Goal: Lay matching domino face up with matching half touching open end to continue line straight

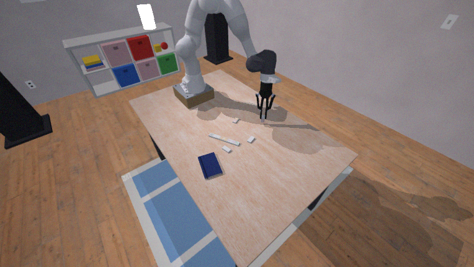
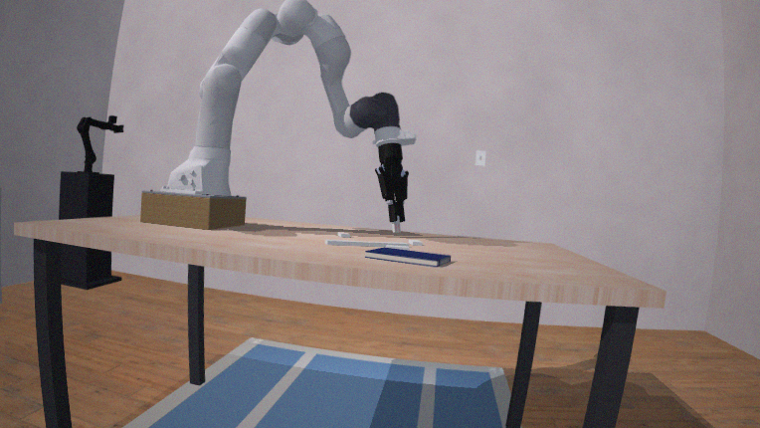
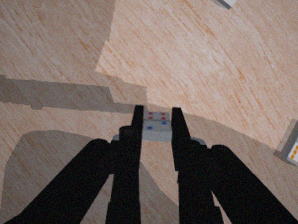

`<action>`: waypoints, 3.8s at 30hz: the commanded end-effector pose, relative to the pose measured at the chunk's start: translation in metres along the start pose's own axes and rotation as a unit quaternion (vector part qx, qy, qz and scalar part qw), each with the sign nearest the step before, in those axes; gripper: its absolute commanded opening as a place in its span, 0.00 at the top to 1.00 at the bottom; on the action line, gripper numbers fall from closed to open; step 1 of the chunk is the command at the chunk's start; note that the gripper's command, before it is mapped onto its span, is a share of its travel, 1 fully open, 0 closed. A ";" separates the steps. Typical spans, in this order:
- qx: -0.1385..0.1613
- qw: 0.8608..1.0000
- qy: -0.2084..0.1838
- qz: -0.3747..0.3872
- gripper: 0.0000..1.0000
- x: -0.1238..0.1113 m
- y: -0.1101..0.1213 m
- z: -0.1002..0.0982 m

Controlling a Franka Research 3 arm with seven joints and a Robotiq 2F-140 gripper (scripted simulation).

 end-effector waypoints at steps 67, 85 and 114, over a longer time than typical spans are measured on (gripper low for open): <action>-0.099 0.935 0.340 0.028 0.78 -0.085 -0.029 0.025; -0.117 0.908 0.401 0.028 0.78 -0.099 -0.034 0.037; -0.134 0.880 0.456 0.027 0.78 -0.110 -0.038 0.050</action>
Point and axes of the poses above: the point where the finger pads meet when closed, its own z axis out along the fingers, its own y axis across the jaws, x = y × z, the point moved 7 cm from there along -z, back along the fingers, and after that the axes turned 15 degrees about -z, right-handed, at the moved point
